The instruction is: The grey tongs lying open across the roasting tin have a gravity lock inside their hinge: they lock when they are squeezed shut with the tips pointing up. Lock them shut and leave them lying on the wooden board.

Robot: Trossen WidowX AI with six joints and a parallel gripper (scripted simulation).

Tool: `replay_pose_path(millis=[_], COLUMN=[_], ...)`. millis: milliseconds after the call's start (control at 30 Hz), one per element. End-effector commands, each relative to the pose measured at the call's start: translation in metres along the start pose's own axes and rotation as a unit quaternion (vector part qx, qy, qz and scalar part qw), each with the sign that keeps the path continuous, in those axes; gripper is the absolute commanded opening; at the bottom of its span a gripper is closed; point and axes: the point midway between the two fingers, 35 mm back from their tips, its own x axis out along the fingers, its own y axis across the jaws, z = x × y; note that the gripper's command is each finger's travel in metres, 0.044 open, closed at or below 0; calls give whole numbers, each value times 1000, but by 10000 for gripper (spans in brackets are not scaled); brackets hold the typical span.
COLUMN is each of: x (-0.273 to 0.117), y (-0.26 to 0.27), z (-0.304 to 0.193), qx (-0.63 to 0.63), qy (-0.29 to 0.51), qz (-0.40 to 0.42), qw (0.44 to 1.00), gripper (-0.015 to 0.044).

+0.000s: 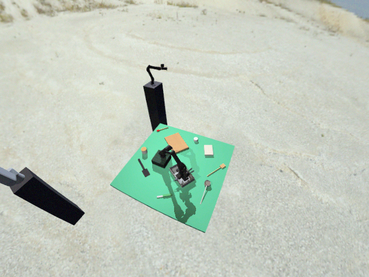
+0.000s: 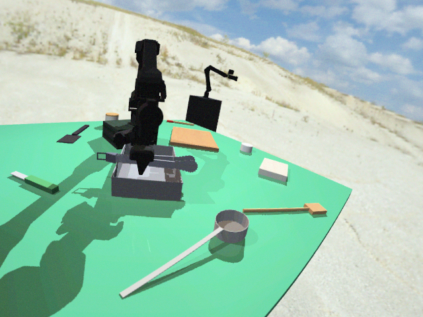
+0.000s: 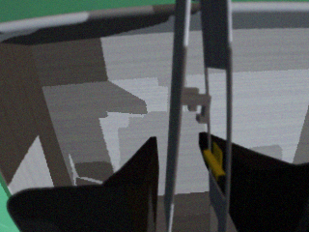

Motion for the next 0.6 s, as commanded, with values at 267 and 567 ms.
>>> replay_pose_path(millis=[267, 567], x=[0, 0], y=[0, 0], z=[0, 0], qx=[0, 0], qy=[0, 0], qz=[1, 1], qw=[1000, 1000], gripper=[61, -38])
